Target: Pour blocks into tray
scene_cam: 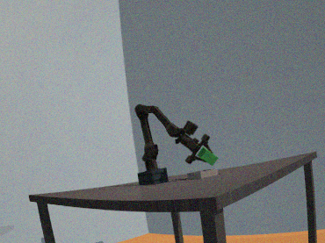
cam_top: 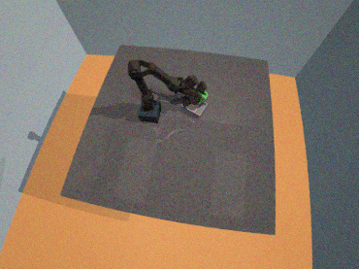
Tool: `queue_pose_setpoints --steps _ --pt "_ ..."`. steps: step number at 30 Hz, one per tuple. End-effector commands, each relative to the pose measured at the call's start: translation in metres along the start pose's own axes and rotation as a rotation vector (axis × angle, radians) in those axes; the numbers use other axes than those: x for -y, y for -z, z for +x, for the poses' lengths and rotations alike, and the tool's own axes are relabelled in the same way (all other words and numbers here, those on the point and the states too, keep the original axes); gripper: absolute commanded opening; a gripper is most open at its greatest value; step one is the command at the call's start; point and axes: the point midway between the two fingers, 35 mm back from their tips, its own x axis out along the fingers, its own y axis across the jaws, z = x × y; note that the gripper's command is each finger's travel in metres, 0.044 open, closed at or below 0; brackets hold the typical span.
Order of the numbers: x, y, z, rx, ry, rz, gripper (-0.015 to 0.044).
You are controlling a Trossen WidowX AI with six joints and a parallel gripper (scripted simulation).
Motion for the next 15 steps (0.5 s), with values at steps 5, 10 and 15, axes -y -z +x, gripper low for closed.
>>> queue_pose_setpoints --steps 5,10,15 --pt "-0.0009 -0.0005 0.0024 0.004 -0.005 0.196 0.0000" --pt "-0.0007 -0.0004 0.0036 0.004 -0.005 0.305 0.0000" --pt "-0.0005 -0.0003 0.0048 0.004 -0.005 0.414 0.0000"
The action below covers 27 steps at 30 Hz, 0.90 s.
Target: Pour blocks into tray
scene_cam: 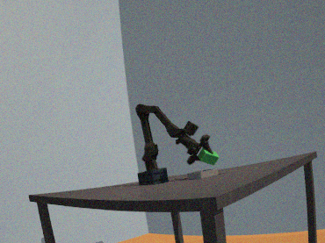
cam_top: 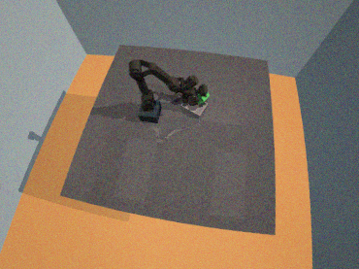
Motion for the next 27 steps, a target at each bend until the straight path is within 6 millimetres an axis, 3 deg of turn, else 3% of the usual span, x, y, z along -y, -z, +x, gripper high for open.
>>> queue_pose_setpoints --steps 1,27 --pt "-0.0012 -0.0002 0.0014 0.003 -0.006 0.108 0.0000" --pt "0.0000 0.0001 0.0077 0.001 -0.006 0.677 0.0000"
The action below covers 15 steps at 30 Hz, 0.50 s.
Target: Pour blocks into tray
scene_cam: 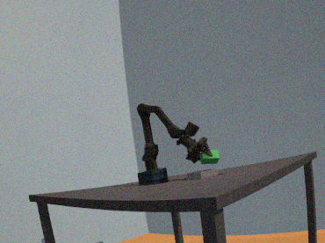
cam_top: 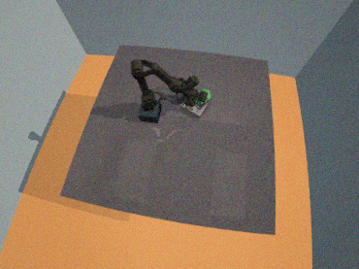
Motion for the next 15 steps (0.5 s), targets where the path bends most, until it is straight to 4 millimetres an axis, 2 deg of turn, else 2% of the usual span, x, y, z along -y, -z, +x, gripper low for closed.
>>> queue_pose_setpoints --steps 1,15 --pt "-0.0011 0.0005 0.0014 -0.001 -0.006 0.108 0.0000" --pt "-0.0004 0.0003 0.0048 -0.002 -0.006 0.414 0.0000"
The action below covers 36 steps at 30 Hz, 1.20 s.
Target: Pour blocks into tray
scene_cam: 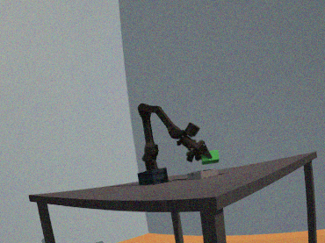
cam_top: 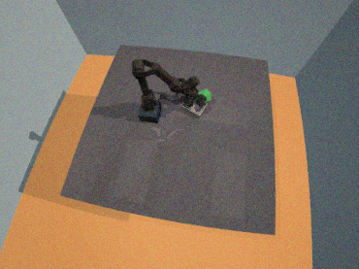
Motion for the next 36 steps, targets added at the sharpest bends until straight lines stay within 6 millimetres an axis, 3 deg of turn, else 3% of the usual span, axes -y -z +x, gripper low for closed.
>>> queue_pose_setpoints --steps 1,14,36 --pt "-0.001 0.001 0.001 -0.003 -0.006 0.108 0.0000" --pt "0.000 0.001 0.004 -0.004 -0.005 0.378 0.0000" --pt "0.000 0.001 0.013 -0.111 -0.038 0.380 0.0000"
